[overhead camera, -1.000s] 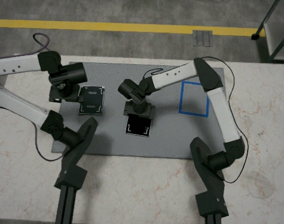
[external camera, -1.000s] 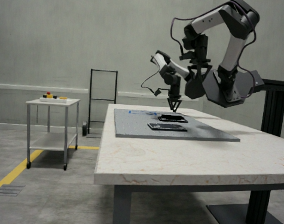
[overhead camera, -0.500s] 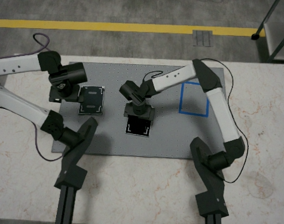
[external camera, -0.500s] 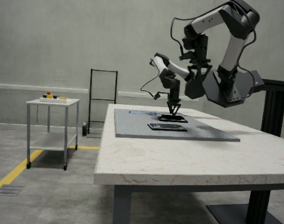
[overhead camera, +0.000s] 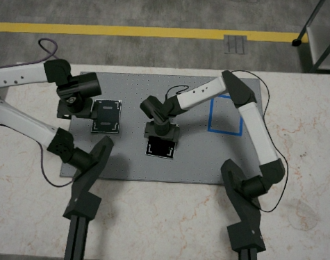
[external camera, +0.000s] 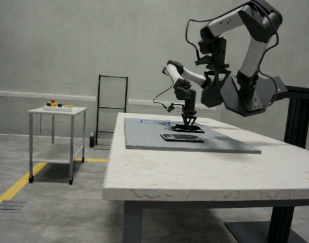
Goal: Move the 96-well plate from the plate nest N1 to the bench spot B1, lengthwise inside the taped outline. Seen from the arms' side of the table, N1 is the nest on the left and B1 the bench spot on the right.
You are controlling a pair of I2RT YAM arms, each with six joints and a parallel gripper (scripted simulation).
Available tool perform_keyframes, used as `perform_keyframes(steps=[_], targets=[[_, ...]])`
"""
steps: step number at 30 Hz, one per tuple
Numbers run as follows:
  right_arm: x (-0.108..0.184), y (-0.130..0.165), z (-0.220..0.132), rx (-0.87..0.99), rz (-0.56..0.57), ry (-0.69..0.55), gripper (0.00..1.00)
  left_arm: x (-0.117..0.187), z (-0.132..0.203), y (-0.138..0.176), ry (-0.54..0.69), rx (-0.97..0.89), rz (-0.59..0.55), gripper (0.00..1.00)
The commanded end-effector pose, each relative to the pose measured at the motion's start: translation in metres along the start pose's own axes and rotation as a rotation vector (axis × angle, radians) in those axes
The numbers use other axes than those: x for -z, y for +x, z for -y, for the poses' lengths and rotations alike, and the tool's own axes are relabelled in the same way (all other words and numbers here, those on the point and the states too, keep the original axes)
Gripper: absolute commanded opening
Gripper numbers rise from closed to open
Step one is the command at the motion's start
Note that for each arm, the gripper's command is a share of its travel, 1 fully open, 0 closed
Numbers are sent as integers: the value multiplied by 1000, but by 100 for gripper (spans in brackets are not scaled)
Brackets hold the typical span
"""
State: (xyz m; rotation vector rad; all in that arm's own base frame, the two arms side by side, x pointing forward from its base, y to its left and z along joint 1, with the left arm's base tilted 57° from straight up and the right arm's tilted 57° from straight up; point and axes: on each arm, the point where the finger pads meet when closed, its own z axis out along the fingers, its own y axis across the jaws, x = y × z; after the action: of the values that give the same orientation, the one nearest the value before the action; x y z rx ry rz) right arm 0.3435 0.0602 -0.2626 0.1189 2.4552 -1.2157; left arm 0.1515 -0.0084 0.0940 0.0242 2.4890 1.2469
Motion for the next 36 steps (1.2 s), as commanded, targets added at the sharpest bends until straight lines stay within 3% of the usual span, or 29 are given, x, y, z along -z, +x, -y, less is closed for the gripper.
perform_keyframes(steps=[1, 36], targets=[[1, -9, 1, -18, 10, -11, 100, 1, 0, 1, -1, -2, -1, 100], [3, -3, 0, -2, 12, -11, 100, 1, 0, 1, -1, -2, -1, 100]])
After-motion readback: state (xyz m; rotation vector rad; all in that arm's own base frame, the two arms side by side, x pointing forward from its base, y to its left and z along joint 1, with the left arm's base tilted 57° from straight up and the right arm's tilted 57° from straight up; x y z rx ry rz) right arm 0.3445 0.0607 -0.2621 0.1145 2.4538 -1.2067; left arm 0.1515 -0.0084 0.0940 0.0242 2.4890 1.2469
